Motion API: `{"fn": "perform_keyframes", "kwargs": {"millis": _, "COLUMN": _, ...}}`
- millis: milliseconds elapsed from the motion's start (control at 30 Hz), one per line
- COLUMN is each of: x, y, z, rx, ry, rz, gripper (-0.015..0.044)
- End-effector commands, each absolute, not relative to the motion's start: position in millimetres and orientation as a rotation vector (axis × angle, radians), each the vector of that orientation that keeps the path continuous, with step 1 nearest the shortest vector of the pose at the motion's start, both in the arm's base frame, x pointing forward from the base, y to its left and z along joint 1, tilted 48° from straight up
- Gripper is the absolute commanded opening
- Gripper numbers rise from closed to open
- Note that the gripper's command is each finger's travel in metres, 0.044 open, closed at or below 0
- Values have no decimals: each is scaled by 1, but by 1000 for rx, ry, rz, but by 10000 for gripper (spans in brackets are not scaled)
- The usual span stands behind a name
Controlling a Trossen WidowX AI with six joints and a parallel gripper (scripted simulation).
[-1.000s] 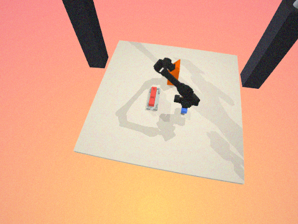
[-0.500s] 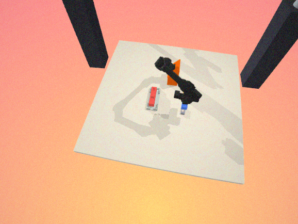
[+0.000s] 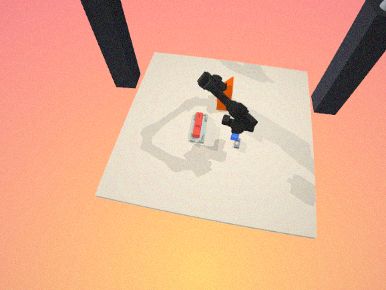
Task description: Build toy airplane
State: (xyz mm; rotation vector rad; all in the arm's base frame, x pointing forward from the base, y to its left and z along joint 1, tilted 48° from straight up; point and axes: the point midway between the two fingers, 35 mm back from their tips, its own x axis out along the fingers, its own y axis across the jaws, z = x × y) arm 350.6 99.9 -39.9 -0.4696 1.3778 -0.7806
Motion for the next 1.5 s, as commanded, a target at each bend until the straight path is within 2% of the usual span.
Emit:
{"fn": "perform_keyframes", "kwargs": {"millis": 0, "x": 352, "y": 89, "z": -28, "rx": -412, "ry": 1343, "rz": -824, "gripper": 0}}
{"fn": "perform_keyframes", "kwargs": {"millis": 1467, "x": 333, "y": -23, "z": 62, "rx": 168, "ry": 959, "rz": -1228, "gripper": 0}}
